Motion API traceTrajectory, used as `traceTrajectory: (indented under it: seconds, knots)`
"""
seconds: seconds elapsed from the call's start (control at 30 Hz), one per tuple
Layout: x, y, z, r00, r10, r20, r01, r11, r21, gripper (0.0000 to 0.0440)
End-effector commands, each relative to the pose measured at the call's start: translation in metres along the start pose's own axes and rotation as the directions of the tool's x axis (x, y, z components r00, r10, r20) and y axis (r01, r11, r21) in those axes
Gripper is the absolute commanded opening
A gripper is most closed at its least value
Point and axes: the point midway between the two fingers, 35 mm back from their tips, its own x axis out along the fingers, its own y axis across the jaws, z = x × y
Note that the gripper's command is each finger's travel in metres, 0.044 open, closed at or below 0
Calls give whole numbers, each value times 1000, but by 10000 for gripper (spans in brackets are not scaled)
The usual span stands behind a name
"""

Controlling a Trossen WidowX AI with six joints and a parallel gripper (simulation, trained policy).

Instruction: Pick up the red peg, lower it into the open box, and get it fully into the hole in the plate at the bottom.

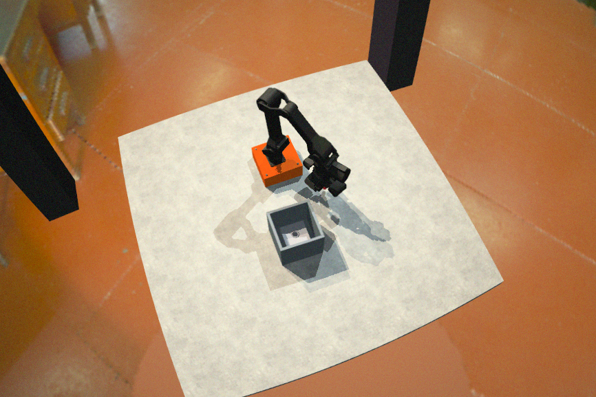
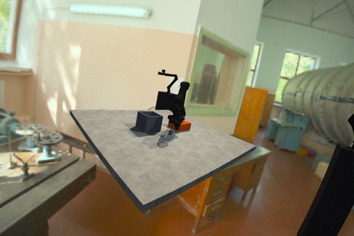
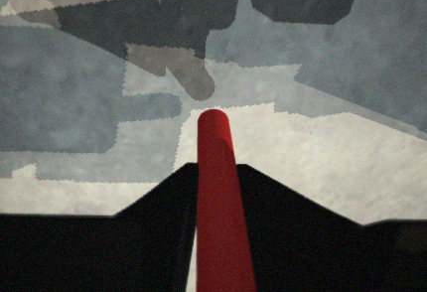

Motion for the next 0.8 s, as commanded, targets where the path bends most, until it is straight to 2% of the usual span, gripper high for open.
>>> traceTrajectory:
  seconds: [0.0,0.43,0.77]
  knots:
    - [-10,6,-3,999,32,-19,-32,999,8,0]
    - [-61,28,-7,984,168,-56,-169,986,-11,0]
    - [-110,43,8,963,268,-22,-269,962,-52,0]
